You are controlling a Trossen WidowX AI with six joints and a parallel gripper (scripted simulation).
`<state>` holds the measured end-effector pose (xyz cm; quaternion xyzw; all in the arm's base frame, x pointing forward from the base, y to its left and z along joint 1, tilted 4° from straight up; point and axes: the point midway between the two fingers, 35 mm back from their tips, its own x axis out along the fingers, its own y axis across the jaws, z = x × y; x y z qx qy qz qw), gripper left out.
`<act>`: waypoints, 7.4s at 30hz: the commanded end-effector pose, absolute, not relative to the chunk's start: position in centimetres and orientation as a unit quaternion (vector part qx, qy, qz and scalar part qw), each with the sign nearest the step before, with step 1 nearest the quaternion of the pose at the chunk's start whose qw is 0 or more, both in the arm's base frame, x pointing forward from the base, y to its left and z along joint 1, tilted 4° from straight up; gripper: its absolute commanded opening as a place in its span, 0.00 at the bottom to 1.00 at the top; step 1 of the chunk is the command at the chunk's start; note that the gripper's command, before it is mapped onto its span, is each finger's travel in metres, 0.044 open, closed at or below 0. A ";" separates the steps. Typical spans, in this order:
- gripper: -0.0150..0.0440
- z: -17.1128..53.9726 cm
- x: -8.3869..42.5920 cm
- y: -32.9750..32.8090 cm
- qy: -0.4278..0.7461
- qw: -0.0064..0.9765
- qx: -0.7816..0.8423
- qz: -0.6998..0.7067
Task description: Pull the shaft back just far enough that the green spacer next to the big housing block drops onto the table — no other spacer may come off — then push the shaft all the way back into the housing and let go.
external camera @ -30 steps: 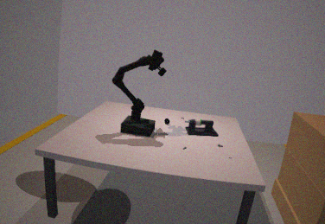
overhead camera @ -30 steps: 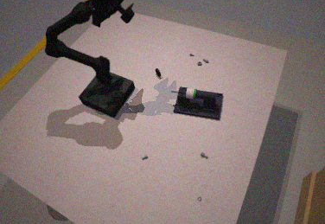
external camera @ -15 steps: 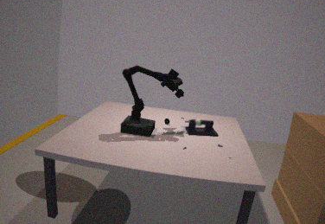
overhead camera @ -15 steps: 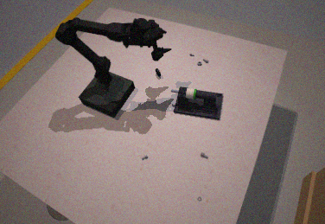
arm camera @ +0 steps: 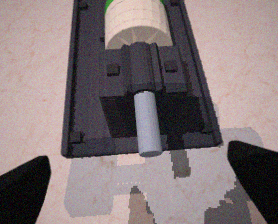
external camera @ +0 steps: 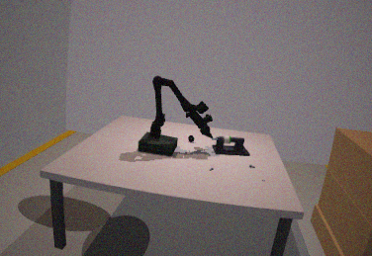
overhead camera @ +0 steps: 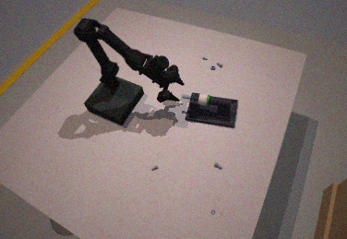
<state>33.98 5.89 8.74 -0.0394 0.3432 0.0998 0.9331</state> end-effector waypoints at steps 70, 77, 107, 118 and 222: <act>1.00 10.9 38.7 6.3 0.669 0.736 -0.079 0.068; 1.00 10.9 38.7 6.3 0.669 0.736 -0.079 0.068; 1.00 8.6 39.0 6.3 0.669 0.736 -0.079 0.068; 1.00 6.9 39.2 6.3 0.669 0.736 -0.079 0.068; 0.26 5.0 39.4 6.3 0.667 0.738 -0.078 0.070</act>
